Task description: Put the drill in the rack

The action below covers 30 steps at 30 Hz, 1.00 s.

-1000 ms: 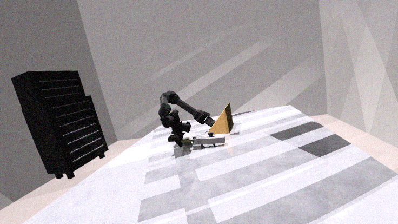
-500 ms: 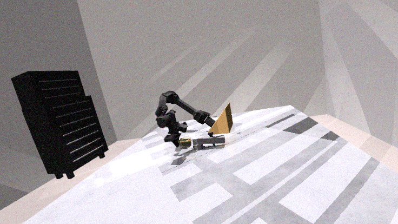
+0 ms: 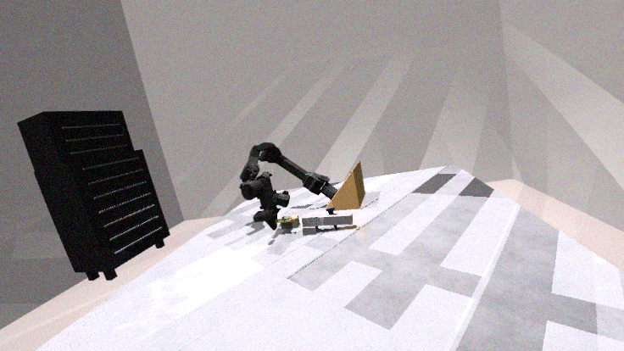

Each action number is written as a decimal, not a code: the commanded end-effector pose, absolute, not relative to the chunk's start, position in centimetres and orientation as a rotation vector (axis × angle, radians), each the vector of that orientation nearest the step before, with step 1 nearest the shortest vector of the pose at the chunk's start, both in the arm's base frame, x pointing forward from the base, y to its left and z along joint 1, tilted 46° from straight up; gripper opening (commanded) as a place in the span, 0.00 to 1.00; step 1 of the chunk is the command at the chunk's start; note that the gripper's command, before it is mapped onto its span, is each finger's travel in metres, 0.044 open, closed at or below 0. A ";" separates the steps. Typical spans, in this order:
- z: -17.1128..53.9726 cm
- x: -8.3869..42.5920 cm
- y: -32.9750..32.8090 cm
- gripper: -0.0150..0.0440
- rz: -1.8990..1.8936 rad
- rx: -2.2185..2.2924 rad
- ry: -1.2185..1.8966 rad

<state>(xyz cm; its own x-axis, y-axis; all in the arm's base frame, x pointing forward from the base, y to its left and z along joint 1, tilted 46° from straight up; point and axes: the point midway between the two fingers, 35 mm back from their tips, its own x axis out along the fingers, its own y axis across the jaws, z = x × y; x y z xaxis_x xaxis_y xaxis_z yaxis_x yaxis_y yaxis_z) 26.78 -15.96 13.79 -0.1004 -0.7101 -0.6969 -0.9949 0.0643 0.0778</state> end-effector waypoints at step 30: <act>14.9 26.8 -14.3 0.25 0.772 -1.695 1.863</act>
